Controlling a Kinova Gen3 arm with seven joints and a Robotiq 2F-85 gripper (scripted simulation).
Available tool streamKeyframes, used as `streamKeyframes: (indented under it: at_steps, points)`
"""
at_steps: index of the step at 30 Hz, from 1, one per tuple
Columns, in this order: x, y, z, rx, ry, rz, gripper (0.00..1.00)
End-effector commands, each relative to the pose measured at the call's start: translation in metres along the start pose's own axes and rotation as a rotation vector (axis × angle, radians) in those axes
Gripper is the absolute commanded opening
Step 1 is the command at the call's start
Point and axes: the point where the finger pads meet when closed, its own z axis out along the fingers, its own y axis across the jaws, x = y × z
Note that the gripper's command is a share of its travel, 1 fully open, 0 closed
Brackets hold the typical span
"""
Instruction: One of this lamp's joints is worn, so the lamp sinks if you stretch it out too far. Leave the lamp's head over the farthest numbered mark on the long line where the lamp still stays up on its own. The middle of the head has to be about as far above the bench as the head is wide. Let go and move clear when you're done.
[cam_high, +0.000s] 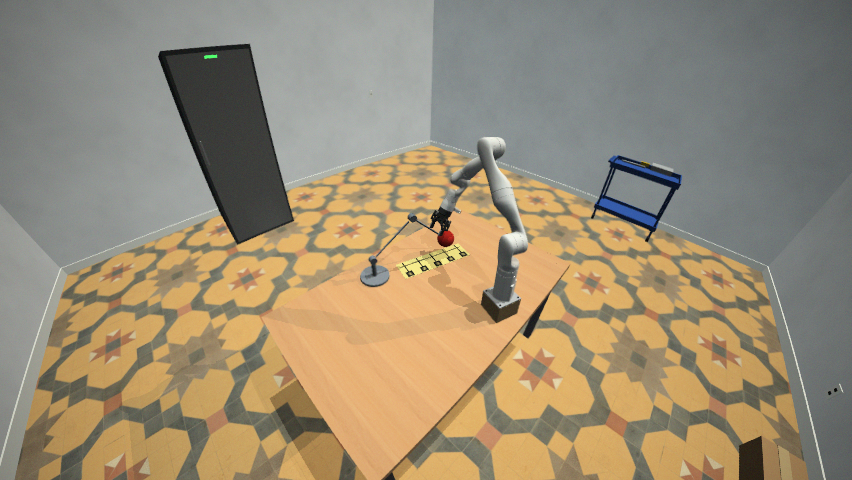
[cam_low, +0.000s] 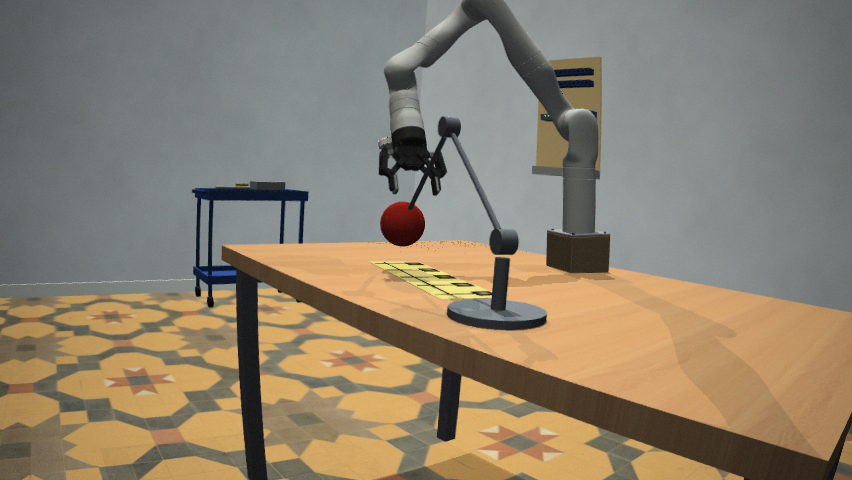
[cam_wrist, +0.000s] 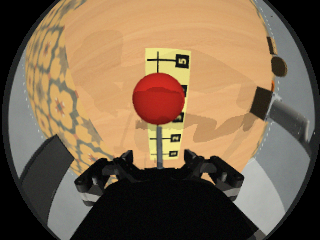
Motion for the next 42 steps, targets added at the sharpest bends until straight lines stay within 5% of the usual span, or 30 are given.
streamKeyframes:
  at_steps: [1, 21, 42]
  points:
    - [0.000, -0.001, -0.001, 0.002, 0.000, -0.001, 1.00]
    - [0.000, -0.001, -0.001, 0.002, 0.000, -0.001, 1.00]
    - [-0.002, 0.001, -0.080, -0.001, -0.002, -0.002, 1.00]
